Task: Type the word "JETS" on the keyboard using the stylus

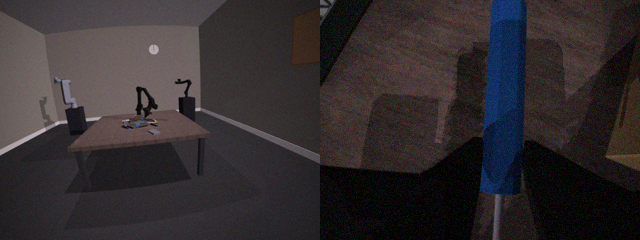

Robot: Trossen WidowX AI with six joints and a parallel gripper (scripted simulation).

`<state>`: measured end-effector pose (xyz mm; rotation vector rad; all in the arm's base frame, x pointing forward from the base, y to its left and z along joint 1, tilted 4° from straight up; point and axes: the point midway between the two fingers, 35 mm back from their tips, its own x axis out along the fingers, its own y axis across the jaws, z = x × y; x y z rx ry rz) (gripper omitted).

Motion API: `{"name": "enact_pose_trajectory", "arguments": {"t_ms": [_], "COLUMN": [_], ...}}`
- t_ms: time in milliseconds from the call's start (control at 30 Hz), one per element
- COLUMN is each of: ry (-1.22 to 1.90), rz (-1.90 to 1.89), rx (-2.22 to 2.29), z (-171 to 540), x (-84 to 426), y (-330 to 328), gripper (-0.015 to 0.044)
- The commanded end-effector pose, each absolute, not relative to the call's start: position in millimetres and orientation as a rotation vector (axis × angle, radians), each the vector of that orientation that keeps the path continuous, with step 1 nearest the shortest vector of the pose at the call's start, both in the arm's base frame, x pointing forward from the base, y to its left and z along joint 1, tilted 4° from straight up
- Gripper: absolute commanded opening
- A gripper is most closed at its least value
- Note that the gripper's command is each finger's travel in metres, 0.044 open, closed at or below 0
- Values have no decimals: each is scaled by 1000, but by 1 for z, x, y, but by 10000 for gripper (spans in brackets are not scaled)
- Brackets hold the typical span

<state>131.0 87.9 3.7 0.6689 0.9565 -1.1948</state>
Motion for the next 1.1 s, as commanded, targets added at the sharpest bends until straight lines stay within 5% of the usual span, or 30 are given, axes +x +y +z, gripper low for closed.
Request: {"name": "enact_pose_trajectory", "arguments": {"t_ms": [0, 1067], "ry": [955, 1502], "rz": [-1191, -807], "rx": [670, 216], "z": [22, 12], "x": [132, 136], "y": [87, 78], "gripper": [0, 0]}}
